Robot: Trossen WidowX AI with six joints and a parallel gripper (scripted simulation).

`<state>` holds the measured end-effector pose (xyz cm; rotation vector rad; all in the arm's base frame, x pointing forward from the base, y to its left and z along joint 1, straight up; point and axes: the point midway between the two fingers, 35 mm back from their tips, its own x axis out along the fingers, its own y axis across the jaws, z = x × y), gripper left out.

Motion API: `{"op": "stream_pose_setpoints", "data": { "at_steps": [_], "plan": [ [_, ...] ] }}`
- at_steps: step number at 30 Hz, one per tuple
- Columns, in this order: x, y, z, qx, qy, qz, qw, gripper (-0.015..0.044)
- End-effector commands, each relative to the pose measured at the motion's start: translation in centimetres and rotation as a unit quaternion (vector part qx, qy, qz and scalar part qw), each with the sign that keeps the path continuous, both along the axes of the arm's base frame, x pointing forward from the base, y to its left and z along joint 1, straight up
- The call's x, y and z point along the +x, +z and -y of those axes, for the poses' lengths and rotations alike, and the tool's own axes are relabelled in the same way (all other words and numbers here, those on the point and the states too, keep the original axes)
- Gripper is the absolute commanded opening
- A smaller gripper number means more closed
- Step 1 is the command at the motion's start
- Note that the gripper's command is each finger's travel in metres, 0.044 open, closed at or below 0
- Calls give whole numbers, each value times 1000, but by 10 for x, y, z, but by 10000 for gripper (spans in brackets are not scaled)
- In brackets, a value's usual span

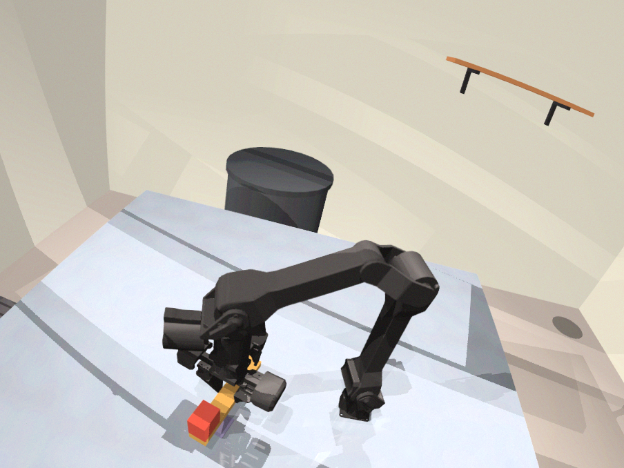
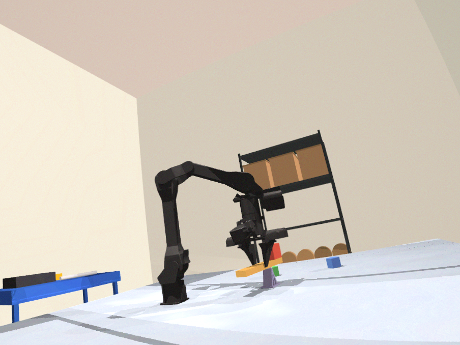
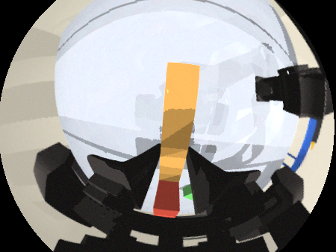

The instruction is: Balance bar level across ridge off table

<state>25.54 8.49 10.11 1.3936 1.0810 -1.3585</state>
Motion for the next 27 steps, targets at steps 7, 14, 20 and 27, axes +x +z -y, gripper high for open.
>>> {"op": "stream_pose_setpoints", "data": {
  "at_steps": [7, 14, 20, 27],
  "plan": [
    [0, 0, 0, 0, 0, 0, 1000, 173],
    [0, 0, 0, 0, 0, 0, 1000, 185],
    [0, 0, 0, 0, 0, 0, 1000, 185],
    [0, 0, 0, 0, 0, 0, 1000, 290]
  ]
}}
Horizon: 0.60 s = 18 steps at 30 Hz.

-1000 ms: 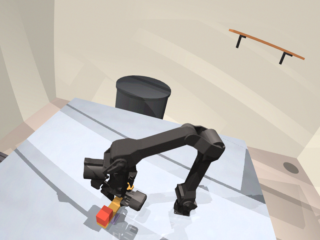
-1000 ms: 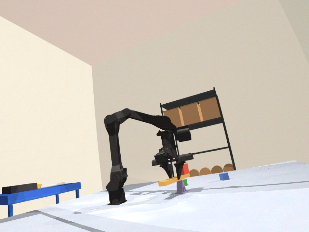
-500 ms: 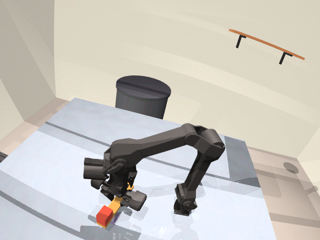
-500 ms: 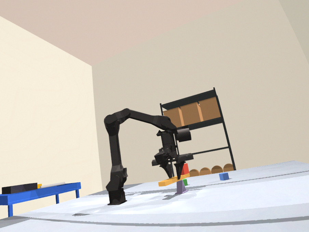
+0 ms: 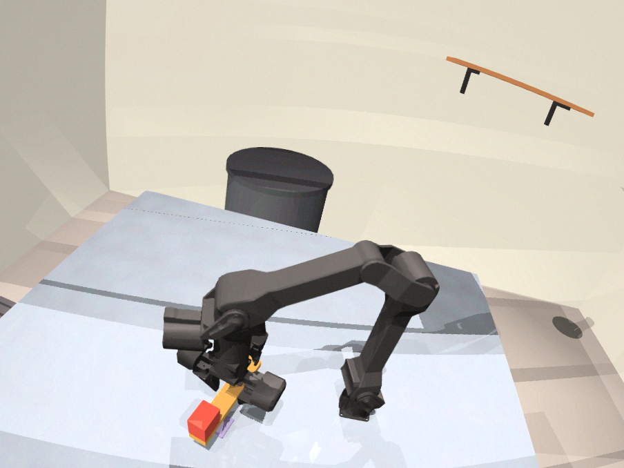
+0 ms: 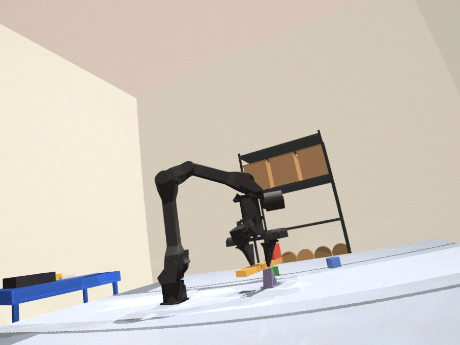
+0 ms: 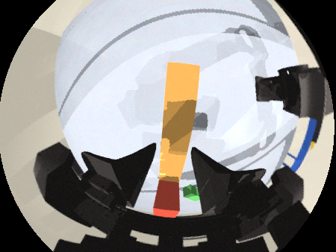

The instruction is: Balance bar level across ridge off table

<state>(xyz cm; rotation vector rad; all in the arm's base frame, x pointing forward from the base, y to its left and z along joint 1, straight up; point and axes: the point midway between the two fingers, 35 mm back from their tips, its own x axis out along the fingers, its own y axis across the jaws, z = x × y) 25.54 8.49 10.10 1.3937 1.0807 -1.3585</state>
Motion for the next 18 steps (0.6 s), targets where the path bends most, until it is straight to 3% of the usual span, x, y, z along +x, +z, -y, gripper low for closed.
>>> {"op": "stream_pose_setpoints", "data": {
  "at_steps": [1, 6, 10, 18],
  "plan": [
    [0, 0, 0, 0, 0, 0, 1000, 316],
    [0, 0, 0, 0, 0, 0, 1000, 440],
    [1, 8, 0, 0, 0, 0, 1000, 440],
    [-2, 98, 1, 0, 0, 0, 1000, 440]
  ]
}}
